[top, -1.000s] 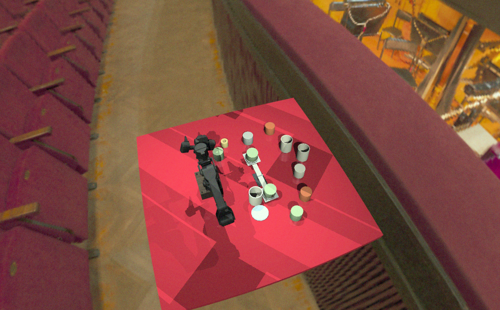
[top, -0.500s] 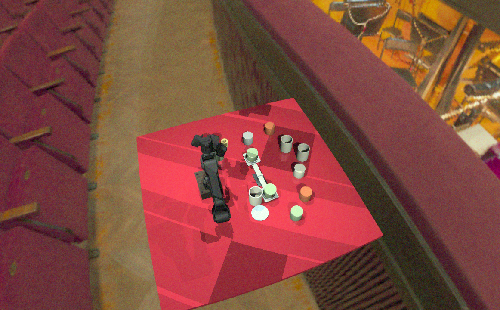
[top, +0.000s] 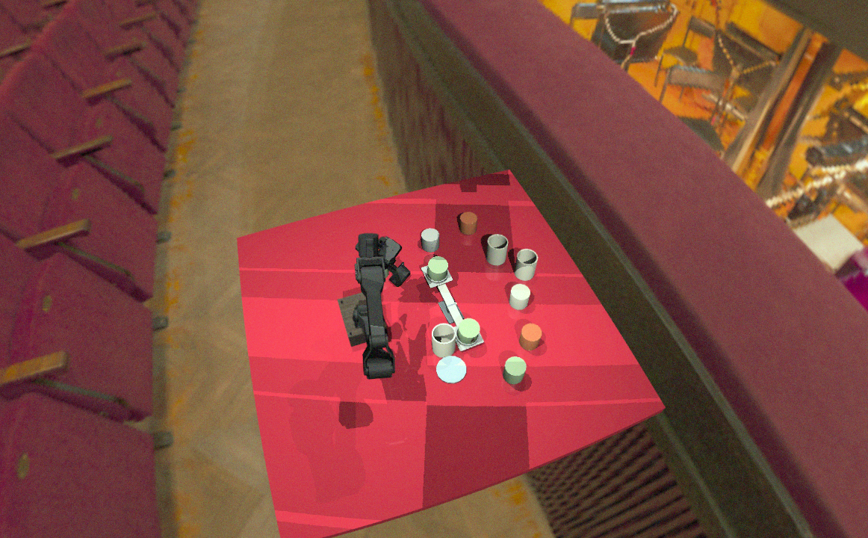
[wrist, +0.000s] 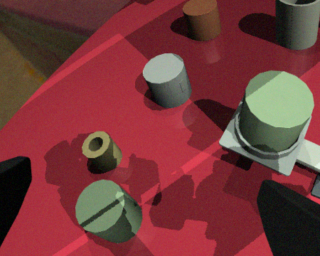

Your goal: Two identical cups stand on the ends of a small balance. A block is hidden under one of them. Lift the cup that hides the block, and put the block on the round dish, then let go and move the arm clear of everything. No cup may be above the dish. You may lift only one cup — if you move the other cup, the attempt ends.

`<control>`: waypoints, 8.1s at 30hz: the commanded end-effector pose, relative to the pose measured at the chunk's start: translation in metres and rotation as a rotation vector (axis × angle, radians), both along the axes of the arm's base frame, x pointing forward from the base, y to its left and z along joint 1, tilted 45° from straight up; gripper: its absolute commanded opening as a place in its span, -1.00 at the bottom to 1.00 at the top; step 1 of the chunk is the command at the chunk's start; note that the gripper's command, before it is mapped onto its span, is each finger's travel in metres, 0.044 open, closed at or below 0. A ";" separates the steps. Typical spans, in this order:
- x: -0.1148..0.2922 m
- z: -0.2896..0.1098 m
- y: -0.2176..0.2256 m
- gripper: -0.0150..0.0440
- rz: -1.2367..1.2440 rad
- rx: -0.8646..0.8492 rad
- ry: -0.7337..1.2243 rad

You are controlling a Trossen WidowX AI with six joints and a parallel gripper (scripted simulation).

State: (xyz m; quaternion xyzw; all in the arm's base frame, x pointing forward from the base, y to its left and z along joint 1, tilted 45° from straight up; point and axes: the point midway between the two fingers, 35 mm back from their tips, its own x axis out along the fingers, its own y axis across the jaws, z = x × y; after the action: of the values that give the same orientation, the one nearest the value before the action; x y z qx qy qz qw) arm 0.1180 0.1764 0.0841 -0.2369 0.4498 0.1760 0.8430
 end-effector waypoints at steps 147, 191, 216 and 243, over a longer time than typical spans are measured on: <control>0.199 0.030 -0.284 -0.49 -1.417 -0.333 -0.012; 0.201 0.069 -0.244 -0.49 -1.416 -0.330 -0.007; 0.197 0.092 -0.222 -0.49 -1.417 -0.334 -0.009; 0.193 0.101 -0.216 -0.49 -1.420 -0.346 -0.006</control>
State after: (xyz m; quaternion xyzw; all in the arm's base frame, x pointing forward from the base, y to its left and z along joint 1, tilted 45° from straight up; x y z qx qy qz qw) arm 0.3108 -0.0404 0.1849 -0.0178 0.5139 -0.4884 0.7050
